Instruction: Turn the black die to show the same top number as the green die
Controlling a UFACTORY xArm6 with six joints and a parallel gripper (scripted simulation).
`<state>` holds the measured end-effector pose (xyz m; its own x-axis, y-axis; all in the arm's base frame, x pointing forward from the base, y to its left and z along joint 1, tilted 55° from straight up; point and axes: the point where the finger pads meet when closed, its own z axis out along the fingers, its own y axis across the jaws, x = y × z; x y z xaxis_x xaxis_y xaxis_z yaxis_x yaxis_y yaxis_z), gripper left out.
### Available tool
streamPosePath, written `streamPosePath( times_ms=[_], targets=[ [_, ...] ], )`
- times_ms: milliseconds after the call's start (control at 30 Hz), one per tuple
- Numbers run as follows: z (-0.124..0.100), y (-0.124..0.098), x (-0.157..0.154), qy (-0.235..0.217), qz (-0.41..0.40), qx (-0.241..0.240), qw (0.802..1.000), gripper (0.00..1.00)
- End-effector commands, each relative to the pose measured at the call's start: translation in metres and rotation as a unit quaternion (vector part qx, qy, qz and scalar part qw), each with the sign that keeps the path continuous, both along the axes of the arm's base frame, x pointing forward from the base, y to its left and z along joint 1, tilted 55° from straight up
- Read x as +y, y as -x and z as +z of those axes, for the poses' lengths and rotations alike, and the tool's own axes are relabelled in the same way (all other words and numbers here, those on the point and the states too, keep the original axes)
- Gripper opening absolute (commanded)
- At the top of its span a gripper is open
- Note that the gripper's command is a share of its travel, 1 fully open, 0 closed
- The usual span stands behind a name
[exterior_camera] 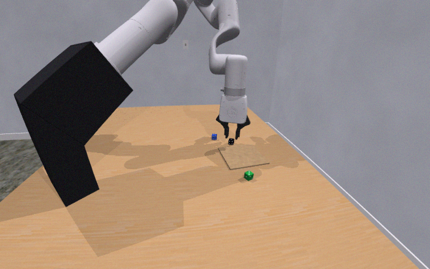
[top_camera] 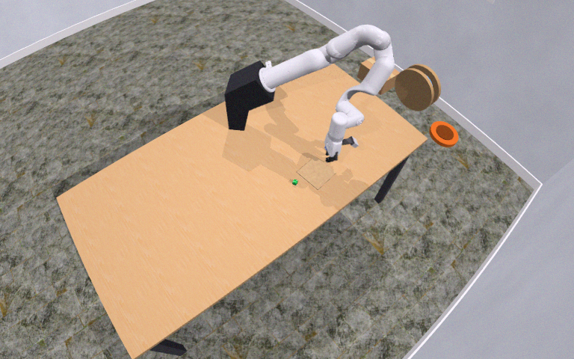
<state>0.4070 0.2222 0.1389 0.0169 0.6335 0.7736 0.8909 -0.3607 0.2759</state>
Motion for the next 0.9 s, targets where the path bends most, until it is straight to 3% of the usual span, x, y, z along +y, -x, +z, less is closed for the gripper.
streamPosePath(
  times_ms=[0, 867],
  targets=[
    [-0.002, -0.002, 0.003, 0.000, 0.000, 0.000, 1.000, 0.36],
    [-0.012, -0.010, 0.015, 0.000, 0.000, 0.000, 1.000, 0.36]
  ],
)
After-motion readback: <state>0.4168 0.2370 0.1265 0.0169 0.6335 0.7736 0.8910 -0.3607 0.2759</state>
